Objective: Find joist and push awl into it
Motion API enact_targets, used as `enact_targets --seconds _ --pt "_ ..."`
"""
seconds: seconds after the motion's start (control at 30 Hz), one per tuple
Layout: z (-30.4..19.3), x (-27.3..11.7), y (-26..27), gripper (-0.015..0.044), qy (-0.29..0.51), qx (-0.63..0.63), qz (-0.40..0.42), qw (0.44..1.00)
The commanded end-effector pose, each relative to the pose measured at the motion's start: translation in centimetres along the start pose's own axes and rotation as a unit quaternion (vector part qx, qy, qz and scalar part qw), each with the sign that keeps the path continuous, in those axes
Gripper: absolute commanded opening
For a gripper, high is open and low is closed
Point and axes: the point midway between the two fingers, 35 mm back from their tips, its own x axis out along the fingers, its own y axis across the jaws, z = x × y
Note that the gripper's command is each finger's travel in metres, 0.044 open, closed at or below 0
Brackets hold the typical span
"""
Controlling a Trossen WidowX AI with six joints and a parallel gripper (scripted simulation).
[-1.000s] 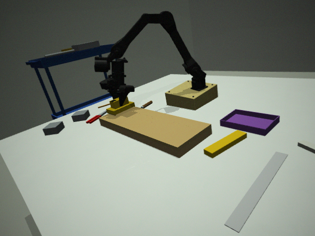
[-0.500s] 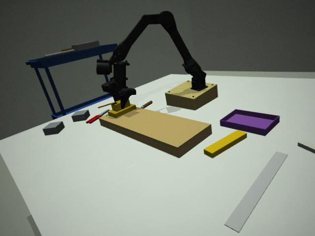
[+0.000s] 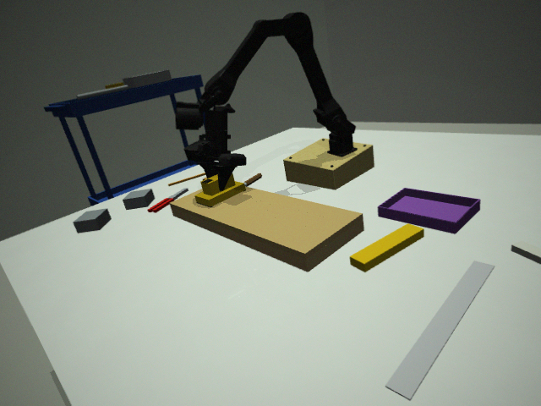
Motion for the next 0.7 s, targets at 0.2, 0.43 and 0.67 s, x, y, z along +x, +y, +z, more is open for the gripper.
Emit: enact_targets --seconds 0.2,0.43,0.67 --pt "-0.1 0.0 3.8 0.0000 0.001 0.000 0.003 1.000" --pt "-0.1 0.0 6.3 0.0000 0.001 0.001 0.004 1.000" --pt "0.0 0.0 8.8 0.0000 0.001 0.001 0.005 1.000"
